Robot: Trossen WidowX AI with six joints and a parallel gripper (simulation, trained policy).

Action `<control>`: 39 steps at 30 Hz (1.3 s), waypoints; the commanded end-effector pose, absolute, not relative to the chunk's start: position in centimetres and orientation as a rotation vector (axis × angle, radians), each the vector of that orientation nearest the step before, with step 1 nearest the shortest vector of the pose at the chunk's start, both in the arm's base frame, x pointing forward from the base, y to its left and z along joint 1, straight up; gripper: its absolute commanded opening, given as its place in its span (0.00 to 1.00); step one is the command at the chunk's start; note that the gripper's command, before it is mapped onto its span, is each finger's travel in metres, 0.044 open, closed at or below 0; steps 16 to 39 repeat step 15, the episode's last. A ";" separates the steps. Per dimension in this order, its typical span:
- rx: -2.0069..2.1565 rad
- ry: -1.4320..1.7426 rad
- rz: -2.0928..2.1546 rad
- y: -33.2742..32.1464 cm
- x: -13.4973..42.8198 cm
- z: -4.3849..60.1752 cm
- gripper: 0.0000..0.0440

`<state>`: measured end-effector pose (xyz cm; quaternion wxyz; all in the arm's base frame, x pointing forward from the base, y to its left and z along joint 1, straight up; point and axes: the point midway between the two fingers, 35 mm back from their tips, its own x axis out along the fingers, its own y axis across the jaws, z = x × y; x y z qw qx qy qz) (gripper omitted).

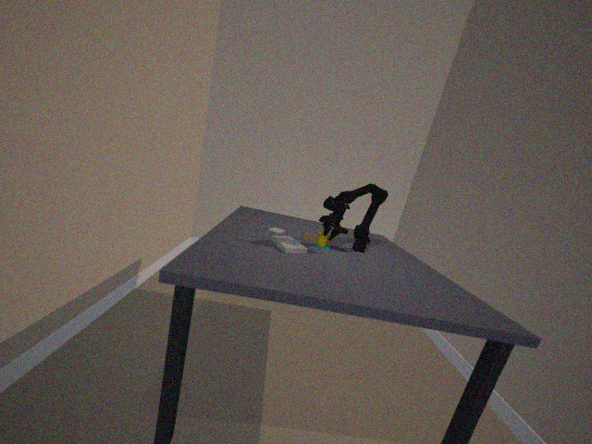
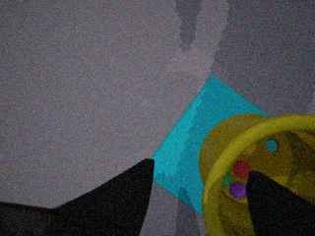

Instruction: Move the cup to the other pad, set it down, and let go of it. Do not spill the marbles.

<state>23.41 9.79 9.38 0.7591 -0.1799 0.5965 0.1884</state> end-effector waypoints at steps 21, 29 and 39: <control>-0.304 1.171 0.406 9.6 23.1 14.2 0.80; -0.304 1.171 0.406 9.6 23.1 14.2 0.80; -0.304 1.171 0.406 9.6 23.1 14.2 0.80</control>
